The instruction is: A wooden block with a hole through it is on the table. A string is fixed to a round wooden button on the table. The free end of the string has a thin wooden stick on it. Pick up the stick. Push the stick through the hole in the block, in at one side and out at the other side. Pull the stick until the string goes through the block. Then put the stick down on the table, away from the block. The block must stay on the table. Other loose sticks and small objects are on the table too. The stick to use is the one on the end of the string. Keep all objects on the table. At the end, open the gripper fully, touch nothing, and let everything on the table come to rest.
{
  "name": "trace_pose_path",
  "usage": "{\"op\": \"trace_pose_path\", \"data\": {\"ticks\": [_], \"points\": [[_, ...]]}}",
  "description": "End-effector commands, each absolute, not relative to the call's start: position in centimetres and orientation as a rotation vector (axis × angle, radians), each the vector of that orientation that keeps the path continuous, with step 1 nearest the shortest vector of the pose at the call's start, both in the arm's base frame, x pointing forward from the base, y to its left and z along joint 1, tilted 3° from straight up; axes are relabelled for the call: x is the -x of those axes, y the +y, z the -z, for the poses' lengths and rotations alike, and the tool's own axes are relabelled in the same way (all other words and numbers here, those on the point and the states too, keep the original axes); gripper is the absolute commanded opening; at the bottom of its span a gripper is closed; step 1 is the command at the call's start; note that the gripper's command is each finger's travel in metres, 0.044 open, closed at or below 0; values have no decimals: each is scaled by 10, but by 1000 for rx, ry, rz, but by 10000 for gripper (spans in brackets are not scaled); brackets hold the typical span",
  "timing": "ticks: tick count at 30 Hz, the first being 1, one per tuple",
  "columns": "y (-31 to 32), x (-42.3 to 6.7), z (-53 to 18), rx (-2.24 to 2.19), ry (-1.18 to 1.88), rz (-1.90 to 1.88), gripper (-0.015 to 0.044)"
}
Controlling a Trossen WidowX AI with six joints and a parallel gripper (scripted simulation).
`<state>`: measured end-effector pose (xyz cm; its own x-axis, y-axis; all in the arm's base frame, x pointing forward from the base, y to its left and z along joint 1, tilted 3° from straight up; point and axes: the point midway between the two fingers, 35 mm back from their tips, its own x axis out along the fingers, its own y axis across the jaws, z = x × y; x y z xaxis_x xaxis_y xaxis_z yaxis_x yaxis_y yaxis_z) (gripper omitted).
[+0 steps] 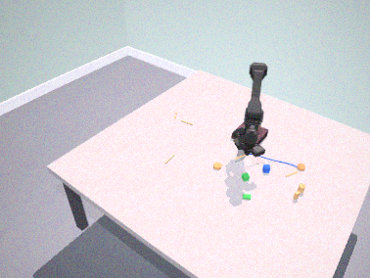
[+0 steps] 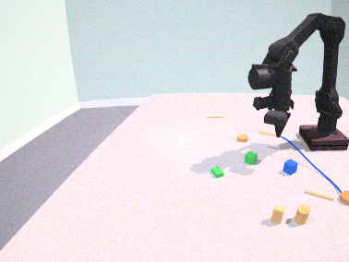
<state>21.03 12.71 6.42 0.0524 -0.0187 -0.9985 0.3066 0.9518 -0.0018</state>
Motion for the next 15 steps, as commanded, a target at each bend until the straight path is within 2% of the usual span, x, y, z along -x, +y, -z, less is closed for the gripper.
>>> {"op": "trace_pose_path", "data": {"ticks": [1, 15], "points": [[128, -212, -70, -243, 1493, 247, 0], [134, -209, -65, -133, 1520, 151, 0]]}}
